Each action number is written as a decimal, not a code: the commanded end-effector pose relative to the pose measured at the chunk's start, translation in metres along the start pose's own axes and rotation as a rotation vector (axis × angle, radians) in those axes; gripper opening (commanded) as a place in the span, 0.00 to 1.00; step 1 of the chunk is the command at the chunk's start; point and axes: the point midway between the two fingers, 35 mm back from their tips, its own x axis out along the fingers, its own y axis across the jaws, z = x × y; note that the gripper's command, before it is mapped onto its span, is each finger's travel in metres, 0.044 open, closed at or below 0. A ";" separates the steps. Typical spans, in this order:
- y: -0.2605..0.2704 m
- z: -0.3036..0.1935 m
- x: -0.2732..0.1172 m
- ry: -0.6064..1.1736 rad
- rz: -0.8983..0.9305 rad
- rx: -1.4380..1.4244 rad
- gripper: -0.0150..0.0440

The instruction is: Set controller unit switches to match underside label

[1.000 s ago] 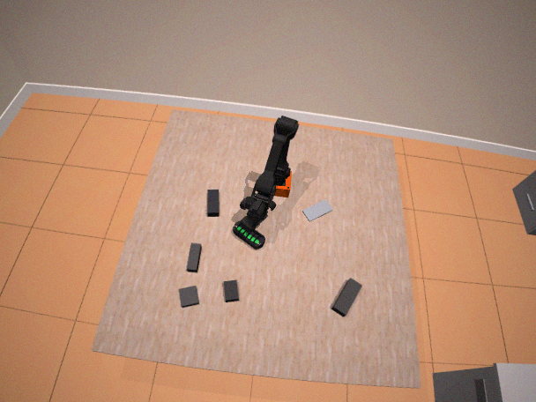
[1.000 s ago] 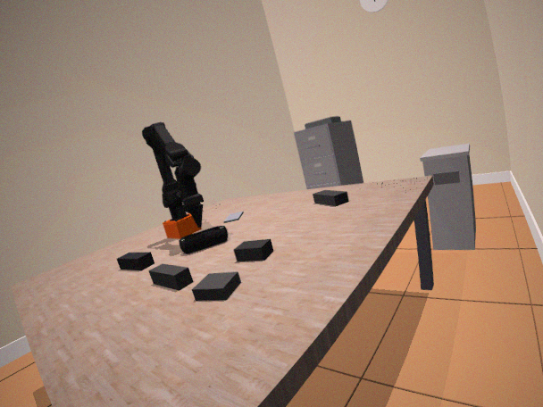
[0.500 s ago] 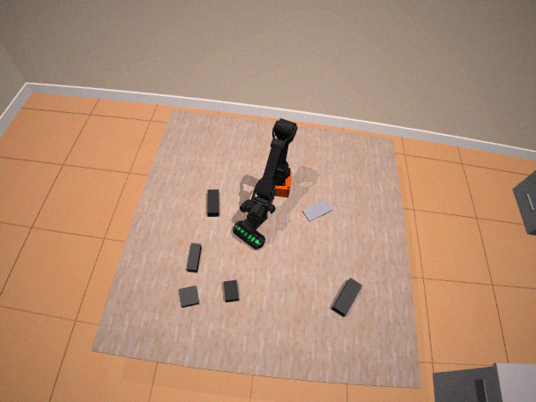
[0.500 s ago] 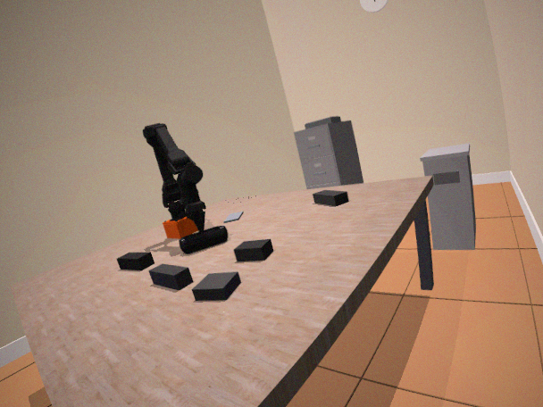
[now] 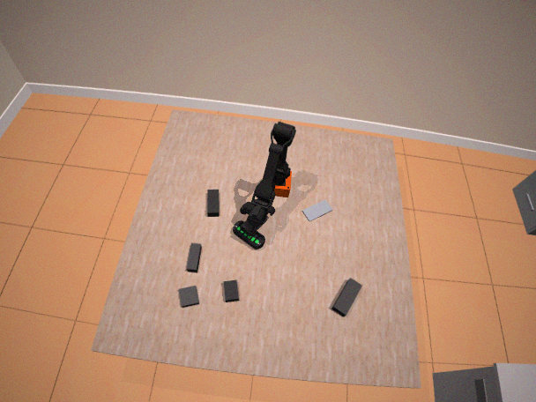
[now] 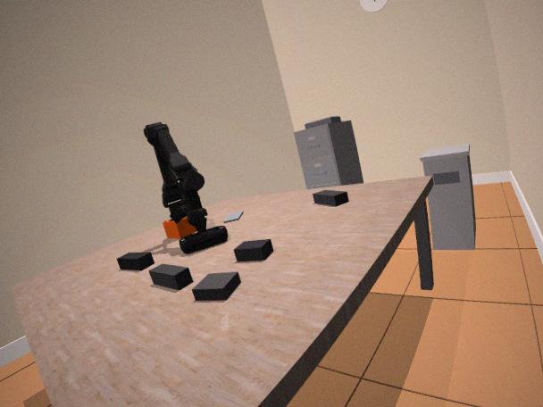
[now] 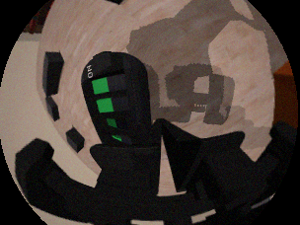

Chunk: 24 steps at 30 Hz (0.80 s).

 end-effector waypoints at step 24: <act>0.008 0.001 0.004 -0.006 -0.001 0.002 0.25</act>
